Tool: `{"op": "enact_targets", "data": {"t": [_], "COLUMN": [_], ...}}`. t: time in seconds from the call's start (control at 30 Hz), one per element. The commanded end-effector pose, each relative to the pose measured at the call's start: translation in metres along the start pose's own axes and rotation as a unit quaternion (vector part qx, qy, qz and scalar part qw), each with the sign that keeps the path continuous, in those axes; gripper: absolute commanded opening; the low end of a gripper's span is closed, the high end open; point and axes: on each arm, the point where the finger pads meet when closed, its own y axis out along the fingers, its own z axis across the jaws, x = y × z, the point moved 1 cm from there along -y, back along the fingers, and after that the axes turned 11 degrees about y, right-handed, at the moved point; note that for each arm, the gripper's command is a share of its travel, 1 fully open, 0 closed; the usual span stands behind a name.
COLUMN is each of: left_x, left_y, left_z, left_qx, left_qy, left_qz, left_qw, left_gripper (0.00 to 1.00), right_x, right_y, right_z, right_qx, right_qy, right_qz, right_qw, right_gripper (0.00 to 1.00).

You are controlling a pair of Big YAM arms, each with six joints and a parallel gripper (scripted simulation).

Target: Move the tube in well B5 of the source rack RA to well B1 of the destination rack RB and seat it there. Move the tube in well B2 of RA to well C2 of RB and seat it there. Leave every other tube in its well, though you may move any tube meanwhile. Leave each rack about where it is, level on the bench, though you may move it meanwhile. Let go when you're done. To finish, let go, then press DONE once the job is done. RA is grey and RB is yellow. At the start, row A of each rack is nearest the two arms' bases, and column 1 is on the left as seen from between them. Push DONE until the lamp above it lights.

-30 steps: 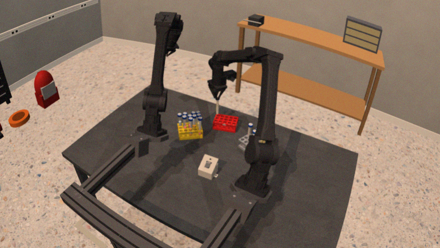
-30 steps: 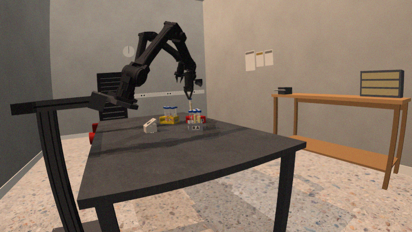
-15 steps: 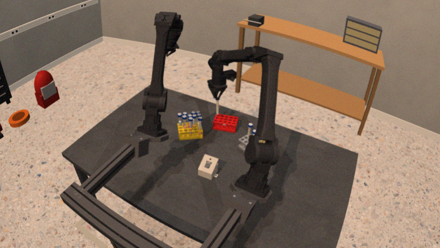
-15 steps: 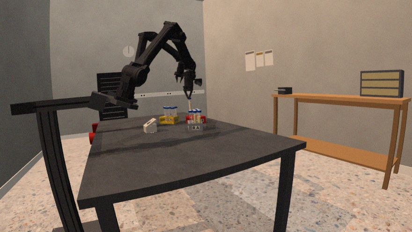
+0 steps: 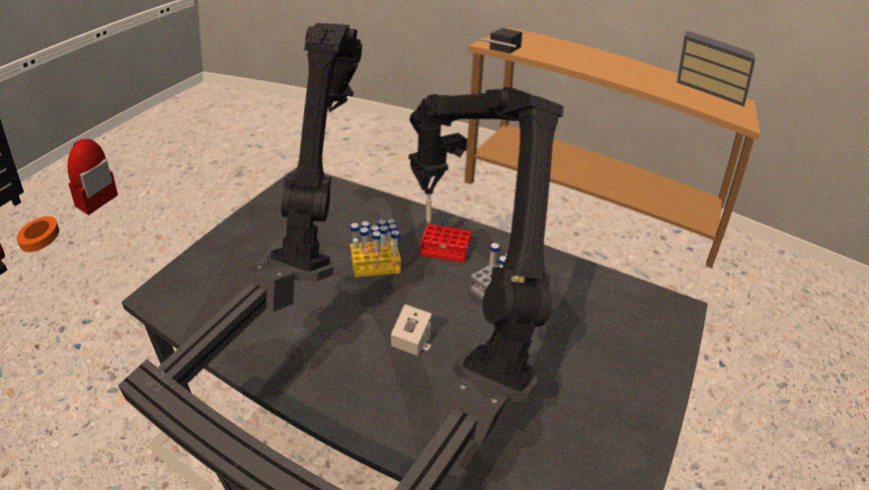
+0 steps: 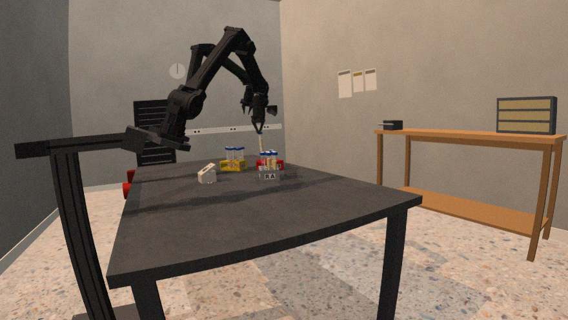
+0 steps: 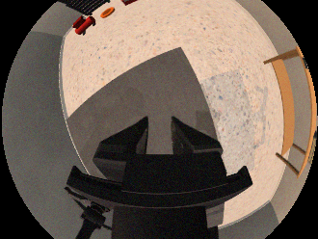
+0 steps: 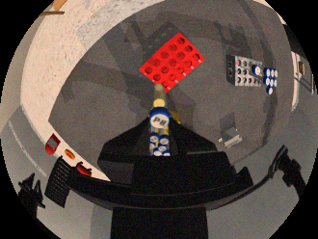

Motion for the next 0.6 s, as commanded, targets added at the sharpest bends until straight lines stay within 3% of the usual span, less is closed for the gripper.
{"op": "enact_targets", "data": {"t": [0.0, 0.57], "left_x": [0.015, 0.015], "left_y": [-0.013, -0.013], "left_z": [-0.002, -0.002], "left_qx": [-0.008, -0.008], "left_qy": [-0.007, -0.007], "left_qz": [-0.017, -0.017], "left_qw": [1.000, 1.000], "left_gripper": [0.30, 0.30], "right_x": [-0.010, -0.023], "right_y": [-0.009, -0.013], "right_z": [0.001, -0.020], "right_qx": [0.016, 0.021], "right_qy": [0.004, 0.004], "right_qz": [-0.001, -0.001], "right_qw": [1.000, 1.000], "right_gripper": [0.00, 0.00]}}
